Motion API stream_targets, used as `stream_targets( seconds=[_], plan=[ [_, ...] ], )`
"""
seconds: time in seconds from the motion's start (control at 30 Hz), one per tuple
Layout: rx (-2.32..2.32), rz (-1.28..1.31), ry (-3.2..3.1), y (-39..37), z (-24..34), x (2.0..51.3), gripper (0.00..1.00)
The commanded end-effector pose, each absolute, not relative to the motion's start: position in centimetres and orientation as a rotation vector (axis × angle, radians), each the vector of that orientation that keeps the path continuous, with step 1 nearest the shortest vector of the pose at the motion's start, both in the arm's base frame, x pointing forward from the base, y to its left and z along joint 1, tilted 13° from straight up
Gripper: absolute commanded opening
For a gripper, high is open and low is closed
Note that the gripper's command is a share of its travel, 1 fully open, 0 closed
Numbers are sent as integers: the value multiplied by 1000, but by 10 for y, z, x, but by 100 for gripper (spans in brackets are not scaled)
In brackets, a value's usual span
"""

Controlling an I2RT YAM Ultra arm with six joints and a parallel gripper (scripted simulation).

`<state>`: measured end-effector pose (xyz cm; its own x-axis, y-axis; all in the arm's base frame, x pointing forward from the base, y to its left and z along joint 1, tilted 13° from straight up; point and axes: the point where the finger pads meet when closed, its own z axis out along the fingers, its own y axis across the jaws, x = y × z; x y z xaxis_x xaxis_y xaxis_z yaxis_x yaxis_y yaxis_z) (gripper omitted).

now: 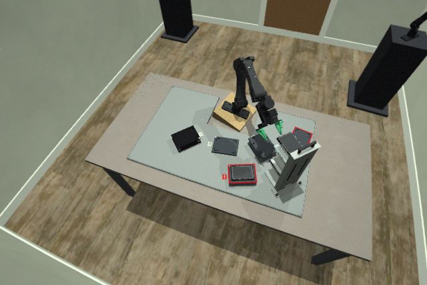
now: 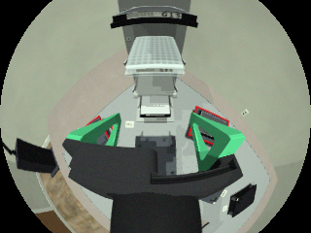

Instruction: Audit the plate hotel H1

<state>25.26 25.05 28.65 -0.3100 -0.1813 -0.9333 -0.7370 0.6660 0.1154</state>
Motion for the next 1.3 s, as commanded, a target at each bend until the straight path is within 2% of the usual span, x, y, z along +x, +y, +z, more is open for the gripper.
stream_targets(
  seconds=[0.0,1.2,1.27],
  plan=[
    [-704,678,1762,253,316,255,100],
    [-696,678,1745,245,321,251,100],
    [-712,670,1799,241,296,247,100]
  ],
)
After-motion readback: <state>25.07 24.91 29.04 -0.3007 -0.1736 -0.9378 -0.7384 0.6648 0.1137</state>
